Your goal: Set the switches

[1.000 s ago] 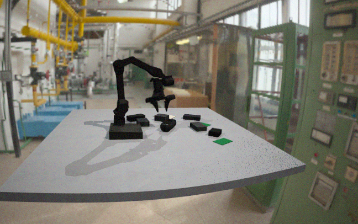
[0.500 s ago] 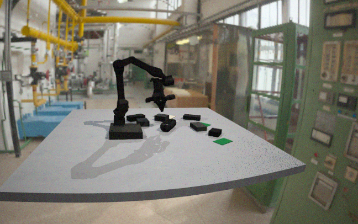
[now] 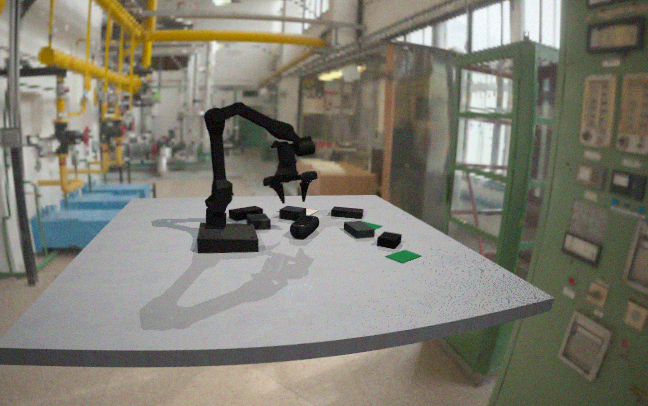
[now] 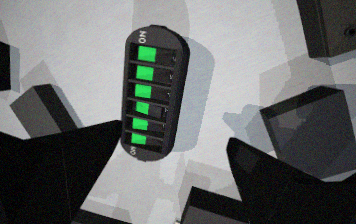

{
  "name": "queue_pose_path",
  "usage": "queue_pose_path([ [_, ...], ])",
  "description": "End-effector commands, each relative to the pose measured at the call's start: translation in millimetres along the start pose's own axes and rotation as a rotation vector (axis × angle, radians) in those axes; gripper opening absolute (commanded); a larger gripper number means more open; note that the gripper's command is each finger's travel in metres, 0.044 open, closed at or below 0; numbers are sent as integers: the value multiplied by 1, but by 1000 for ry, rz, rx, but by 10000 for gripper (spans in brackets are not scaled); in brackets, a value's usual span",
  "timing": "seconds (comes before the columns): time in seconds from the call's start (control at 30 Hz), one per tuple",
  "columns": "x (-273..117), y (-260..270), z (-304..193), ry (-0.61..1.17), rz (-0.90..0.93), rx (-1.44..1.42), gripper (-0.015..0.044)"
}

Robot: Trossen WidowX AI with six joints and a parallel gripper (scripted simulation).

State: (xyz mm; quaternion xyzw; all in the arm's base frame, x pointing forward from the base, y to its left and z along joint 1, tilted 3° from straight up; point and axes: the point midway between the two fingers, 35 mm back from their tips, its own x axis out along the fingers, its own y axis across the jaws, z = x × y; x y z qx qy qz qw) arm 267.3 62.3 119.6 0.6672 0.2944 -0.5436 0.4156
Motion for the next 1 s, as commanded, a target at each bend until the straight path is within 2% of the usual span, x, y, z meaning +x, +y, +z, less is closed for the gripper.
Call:
queue_pose_path([
  [0.0,0,0,0,0,-1,0,440],
  [0.03,0,0,0,0,-1,0,440],
  [0.1,-7,2,-1,0,-1,0,387],
  [0.33,-77,14,1,0,0,0,204],
  [0.6,-78,14,1,0,0,0,0],
  [0.97,-78,14,1,0,0,0,0],
])
